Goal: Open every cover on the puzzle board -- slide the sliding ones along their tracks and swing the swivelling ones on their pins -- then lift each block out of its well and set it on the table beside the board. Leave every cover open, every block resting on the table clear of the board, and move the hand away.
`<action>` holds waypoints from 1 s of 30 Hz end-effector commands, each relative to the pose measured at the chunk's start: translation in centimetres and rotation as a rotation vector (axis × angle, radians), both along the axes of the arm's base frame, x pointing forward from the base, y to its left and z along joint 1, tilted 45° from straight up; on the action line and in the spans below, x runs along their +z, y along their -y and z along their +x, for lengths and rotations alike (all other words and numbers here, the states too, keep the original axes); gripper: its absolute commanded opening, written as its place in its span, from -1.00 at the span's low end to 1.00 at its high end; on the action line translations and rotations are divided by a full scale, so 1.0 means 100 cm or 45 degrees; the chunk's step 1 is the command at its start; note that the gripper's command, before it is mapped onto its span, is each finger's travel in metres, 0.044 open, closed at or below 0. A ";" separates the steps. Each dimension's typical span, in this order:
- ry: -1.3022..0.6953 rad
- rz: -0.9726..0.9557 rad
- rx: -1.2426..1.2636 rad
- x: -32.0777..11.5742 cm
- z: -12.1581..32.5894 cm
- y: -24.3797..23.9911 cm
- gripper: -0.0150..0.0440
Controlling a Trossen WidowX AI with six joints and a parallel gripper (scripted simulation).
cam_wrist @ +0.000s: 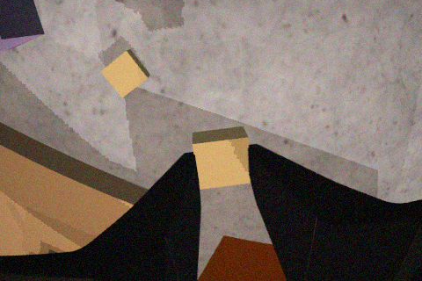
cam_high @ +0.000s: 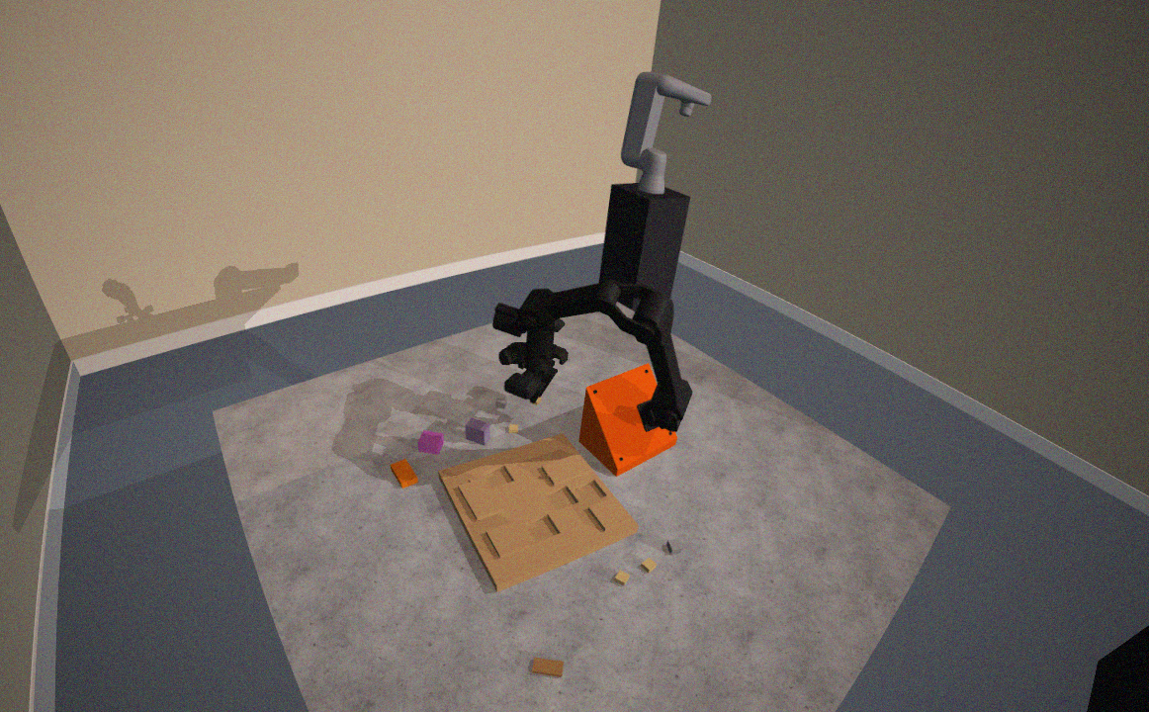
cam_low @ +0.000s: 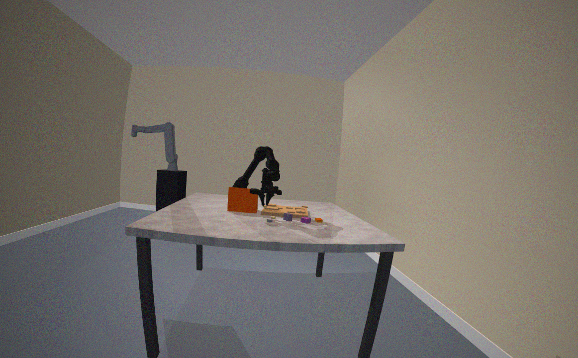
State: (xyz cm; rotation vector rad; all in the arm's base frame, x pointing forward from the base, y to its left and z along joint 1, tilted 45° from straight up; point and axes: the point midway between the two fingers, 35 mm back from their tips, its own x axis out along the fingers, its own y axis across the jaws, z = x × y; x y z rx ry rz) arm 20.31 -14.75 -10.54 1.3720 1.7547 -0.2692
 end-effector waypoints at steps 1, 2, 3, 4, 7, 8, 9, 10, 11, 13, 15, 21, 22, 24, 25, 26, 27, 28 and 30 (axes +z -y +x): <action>-0.007 0.011 -0.004 -0.006 -0.001 -0.007 -0.22; -0.007 0.011 -0.004 -0.007 -0.001 -0.008 -0.22; -0.007 0.011 -0.004 -0.009 -0.001 -0.010 -0.22; -0.007 0.011 -0.004 -0.010 -0.001 -0.011 -0.22; -0.007 0.011 -0.004 -0.013 -0.001 -0.014 -0.22; -0.007 0.012 -0.004 -0.015 -0.001 -0.015 -0.22; -0.007 0.012 -0.004 -0.016 -0.001 -0.017 -0.22; -0.007 0.012 -0.004 -0.017 -0.001 -0.018 -0.22; -0.007 0.012 -0.004 -0.018 -0.001 -0.019 -0.22; -0.006 0.012 -0.004 -0.020 -0.001 -0.021 -0.22; -0.006 0.012 -0.004 -0.023 -0.001 -0.024 -0.22; -0.006 0.013 -0.004 -0.029 -0.002 -0.031 -0.22; -0.006 0.013 -0.004 -0.030 -0.002 -0.032 -0.22; -0.006 0.014 -0.004 -0.032 -0.003 -0.035 -0.22; -0.006 0.014 -0.004 -0.033 -0.003 -0.036 -0.22; -0.006 0.014 -0.004 -0.034 -0.003 -0.037 -0.22; -0.006 0.014 -0.004 -0.035 -0.003 -0.038 -0.22; -0.006 0.015 -0.004 -0.036 -0.003 -0.040 -0.22; -0.006 0.015 -0.004 -0.038 -0.004 -0.042 -0.22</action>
